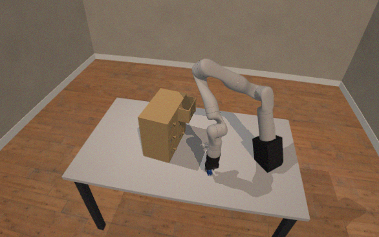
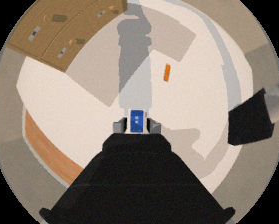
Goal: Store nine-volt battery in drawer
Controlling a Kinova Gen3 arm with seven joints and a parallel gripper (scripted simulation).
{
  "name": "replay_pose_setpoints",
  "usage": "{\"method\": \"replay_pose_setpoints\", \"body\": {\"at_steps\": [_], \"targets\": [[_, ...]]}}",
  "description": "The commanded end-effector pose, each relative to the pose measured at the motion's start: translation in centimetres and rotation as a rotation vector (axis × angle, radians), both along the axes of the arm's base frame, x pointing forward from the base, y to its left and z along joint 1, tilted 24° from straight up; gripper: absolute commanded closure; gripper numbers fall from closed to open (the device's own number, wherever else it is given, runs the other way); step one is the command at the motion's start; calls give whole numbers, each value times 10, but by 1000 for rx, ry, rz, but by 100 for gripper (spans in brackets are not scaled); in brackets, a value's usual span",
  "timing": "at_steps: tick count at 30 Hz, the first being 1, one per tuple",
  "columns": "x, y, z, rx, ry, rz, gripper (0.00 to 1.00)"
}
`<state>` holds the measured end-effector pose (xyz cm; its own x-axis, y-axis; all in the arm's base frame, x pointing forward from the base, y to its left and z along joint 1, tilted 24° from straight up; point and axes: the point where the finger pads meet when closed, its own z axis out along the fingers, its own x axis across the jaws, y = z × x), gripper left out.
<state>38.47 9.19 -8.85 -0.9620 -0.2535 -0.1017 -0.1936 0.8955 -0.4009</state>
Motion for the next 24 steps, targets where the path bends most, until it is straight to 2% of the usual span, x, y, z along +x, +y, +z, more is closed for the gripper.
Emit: {"method": "replay_pose_setpoints", "body": {"at_steps": [1, 8, 17, 24], "targets": [[0, 1, 1, 1, -1, 1, 19], [1, 0, -1, 1, -1, 1, 19], [4, -7, -19, 1, -1, 1, 19], [5, -8, -22, 1, -1, 1, 19]]}}
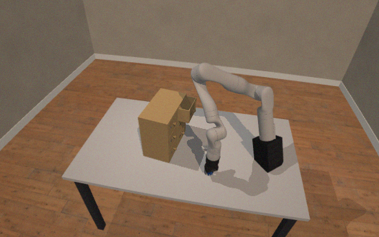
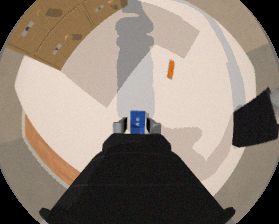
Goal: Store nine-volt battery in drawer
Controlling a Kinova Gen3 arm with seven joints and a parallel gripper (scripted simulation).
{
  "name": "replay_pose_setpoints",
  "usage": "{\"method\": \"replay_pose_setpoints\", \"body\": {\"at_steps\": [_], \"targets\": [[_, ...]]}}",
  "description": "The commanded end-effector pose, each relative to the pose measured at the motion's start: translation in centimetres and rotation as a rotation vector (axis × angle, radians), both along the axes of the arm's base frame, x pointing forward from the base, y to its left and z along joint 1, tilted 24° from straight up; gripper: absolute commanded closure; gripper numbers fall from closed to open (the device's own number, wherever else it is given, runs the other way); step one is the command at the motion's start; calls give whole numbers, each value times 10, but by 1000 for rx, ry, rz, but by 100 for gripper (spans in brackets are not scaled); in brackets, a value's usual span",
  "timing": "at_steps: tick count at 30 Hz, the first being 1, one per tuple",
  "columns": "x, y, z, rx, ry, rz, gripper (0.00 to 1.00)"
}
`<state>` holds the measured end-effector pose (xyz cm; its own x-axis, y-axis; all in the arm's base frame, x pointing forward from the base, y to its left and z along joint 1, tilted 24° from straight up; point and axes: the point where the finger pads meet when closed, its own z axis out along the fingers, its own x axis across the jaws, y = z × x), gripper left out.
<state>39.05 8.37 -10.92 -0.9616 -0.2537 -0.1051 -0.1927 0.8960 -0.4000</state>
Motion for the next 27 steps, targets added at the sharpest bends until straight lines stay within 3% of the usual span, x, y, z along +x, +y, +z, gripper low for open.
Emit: {"method": "replay_pose_setpoints", "body": {"at_steps": [1, 20, 21, 27], "targets": [[-1, 0, -1, -1, 2, 0, 19], [-1, 0, -1, -1, 2, 0, 19], [-1, 0, -1, -1, 2, 0, 49], [-1, 0, -1, -1, 2, 0, 49]]}}
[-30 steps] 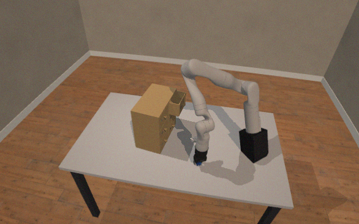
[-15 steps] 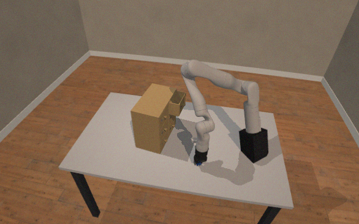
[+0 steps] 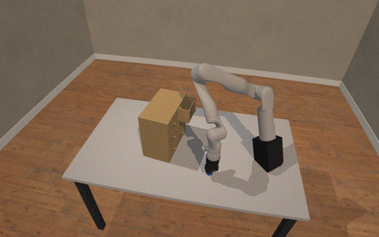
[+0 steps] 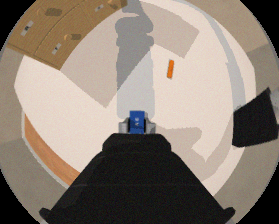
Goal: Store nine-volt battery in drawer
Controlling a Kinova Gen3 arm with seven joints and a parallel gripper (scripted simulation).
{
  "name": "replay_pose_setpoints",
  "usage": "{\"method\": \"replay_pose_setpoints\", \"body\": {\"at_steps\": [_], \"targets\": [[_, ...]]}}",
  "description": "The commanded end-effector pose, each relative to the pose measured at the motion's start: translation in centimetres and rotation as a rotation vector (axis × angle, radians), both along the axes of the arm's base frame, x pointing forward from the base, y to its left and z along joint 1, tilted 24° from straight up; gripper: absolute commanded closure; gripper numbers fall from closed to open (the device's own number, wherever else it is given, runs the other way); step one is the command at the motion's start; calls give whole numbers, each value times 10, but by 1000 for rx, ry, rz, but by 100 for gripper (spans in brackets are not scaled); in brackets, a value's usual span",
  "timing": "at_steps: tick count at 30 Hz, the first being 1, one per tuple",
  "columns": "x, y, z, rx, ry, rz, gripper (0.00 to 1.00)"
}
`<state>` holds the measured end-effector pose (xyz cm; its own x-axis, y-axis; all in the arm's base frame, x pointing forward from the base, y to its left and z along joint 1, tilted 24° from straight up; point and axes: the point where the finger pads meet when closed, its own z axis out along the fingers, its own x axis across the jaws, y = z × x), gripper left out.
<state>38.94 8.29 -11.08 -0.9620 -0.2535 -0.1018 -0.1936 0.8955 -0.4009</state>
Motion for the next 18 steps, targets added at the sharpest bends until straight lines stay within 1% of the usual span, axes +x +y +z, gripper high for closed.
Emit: {"method": "replay_pose_setpoints", "body": {"at_steps": [1, 14, 18], "targets": [[0, 1, 1, 1, -1, 1, 49], [0, 1, 1, 1, -1, 1, 49], [0, 2, 4, 1, -1, 1, 49]]}}
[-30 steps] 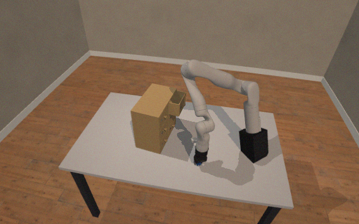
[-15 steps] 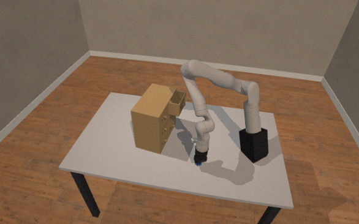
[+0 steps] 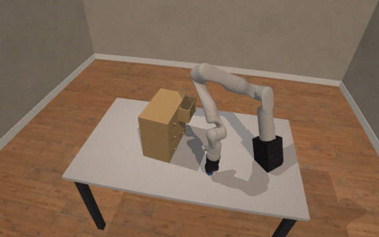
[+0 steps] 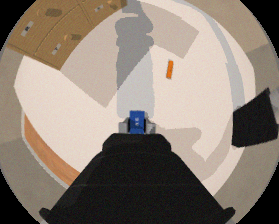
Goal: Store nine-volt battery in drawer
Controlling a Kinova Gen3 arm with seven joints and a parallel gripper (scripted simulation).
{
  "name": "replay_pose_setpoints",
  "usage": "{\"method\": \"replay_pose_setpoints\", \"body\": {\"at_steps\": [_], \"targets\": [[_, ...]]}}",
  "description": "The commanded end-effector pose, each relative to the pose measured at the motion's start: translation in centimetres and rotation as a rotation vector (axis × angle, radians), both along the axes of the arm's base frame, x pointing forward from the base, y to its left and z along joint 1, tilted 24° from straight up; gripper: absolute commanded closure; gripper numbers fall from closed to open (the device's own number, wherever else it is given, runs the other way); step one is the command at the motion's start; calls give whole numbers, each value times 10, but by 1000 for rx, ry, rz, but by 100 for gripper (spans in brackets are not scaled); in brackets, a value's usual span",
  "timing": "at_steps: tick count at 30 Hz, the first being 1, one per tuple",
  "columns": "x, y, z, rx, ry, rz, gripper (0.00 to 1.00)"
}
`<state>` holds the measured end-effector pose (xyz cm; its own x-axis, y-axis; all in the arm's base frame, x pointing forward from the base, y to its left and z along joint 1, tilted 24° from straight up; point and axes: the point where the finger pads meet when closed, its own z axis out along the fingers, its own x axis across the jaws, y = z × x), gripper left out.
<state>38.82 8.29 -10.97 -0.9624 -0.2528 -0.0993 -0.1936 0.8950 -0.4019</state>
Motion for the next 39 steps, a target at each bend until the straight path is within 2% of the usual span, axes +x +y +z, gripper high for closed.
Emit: {"method": "replay_pose_setpoints", "body": {"at_steps": [1, 6, 17, 24, 39], "targets": [[1, 2, 3, 3, -3, 2, 49], [-2, 8, 17, 3, -3, 2, 49], [-15, 33, 79, 3, -3, 2, 49], [-18, 37, 90, 3, -3, 2, 49], [-18, 37, 91, 3, -4, 0, 49]]}}
